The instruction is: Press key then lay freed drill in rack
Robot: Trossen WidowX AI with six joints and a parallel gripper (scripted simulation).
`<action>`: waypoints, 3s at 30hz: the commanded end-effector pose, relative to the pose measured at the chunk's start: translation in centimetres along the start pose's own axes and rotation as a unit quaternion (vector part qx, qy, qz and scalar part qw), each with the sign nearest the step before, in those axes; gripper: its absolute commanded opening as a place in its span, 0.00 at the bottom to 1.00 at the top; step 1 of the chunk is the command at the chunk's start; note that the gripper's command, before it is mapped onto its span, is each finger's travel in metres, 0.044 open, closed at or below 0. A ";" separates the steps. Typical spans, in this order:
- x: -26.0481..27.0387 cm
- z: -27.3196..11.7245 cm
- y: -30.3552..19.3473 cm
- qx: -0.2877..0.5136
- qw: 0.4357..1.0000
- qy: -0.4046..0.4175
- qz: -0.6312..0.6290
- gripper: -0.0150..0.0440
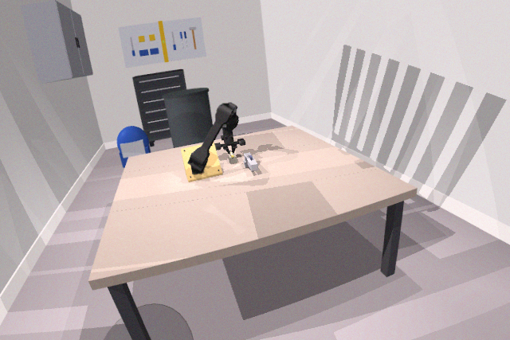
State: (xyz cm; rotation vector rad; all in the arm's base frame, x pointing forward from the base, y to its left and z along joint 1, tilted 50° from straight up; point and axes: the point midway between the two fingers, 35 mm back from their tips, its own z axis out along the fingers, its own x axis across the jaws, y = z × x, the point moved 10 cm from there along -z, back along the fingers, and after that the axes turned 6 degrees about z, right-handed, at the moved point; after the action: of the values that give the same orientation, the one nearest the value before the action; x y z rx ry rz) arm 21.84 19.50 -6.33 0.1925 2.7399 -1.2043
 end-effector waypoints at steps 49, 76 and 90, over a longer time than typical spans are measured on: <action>0.0 0.0 0.0 0.000 1.000 0.000 0.000 1.00; -1.4 -8.2 -0.6 -0.022 1.000 0.008 0.000 1.00; -12.2 -15.6 -12.6 -0.276 0.959 -0.053 0.030 1.00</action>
State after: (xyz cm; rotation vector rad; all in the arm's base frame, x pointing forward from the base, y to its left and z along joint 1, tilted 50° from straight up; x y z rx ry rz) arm 28.76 23.44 11.06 0.1662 2.8597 -0.5674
